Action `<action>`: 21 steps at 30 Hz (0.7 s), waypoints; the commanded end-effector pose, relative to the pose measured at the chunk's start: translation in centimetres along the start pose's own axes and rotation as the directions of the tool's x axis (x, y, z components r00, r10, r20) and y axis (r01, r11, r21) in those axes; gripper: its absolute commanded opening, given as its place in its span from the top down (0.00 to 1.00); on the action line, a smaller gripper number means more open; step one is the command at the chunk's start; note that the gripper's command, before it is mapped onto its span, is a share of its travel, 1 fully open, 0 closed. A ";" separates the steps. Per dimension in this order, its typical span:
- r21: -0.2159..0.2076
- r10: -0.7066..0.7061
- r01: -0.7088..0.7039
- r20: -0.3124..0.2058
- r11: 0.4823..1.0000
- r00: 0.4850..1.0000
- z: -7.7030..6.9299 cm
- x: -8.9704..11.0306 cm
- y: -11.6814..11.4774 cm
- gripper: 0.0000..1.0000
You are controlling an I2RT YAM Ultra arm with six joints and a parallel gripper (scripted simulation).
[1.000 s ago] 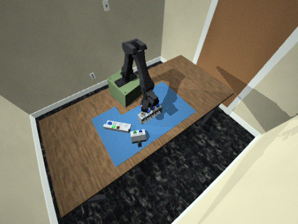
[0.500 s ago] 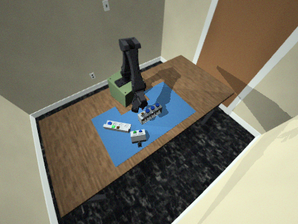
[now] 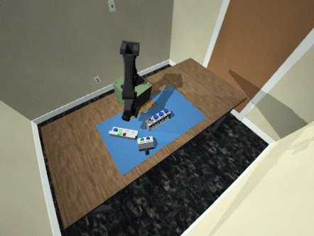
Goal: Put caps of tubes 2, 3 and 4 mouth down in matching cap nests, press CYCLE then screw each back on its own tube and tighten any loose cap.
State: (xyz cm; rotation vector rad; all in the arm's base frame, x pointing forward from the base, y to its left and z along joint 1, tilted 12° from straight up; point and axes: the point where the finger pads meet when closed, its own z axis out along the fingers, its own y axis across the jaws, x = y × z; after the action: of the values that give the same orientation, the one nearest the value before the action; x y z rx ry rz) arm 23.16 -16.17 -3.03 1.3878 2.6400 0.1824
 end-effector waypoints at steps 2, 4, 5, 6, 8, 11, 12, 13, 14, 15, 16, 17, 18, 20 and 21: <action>-0.008 -0.066 0.066 0.030 0.998 0.997 -0.6 -2.2 -2.6 0.53; -0.007 -0.066 0.066 0.030 0.998 0.997 -0.6 -2.9 -4.1 0.53; -0.007 -0.066 0.066 0.030 0.998 0.997 -0.6 -3.3 -4.9 0.53; -0.007 -0.066 0.066 0.031 0.998 0.997 -0.6 -3.6 -5.7 0.53; -0.006 -0.066 0.066 0.031 0.998 0.997 -0.6 -4.3 -7.2 0.53; -0.006 -0.066 0.066 0.031 0.998 0.997 -0.6 -4.7 -7.9 0.53; -0.006 -0.066 0.066 0.031 0.998 0.997 -0.6 -5.1 -8.7 0.53; -0.005 -0.066 0.066 0.031 0.998 0.997 -0.6 -5.4 -9.5 0.53; -0.005 -0.066 0.066 0.031 0.998 0.997 -0.6 -5.8 -10.2 0.53; -0.005 -0.066 0.066 0.031 0.998 0.997 -0.6 -6.1 -11.0 0.53; -0.005 -0.066 0.066 0.031 0.998 0.997 -0.6 -6.5 -11.8 0.53; -0.005 -0.066 0.066 0.031 0.998 0.997 -0.7 -6.8 -12.5 0.53; -0.004 -0.066 0.066 0.031 0.998 0.997 -0.7 -7.2 -13.3 0.53; -0.004 -0.066 0.066 0.031 0.998 0.997 -0.7 -7.9 -14.8 0.53; -0.004 -0.066 0.066 0.031 0.998 0.997 -0.7 -8.3 -15.6 0.53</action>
State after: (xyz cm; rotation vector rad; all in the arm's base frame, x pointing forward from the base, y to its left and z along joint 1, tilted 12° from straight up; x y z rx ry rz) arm 15.81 -30.08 -5.15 1.3610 2.6349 0.1792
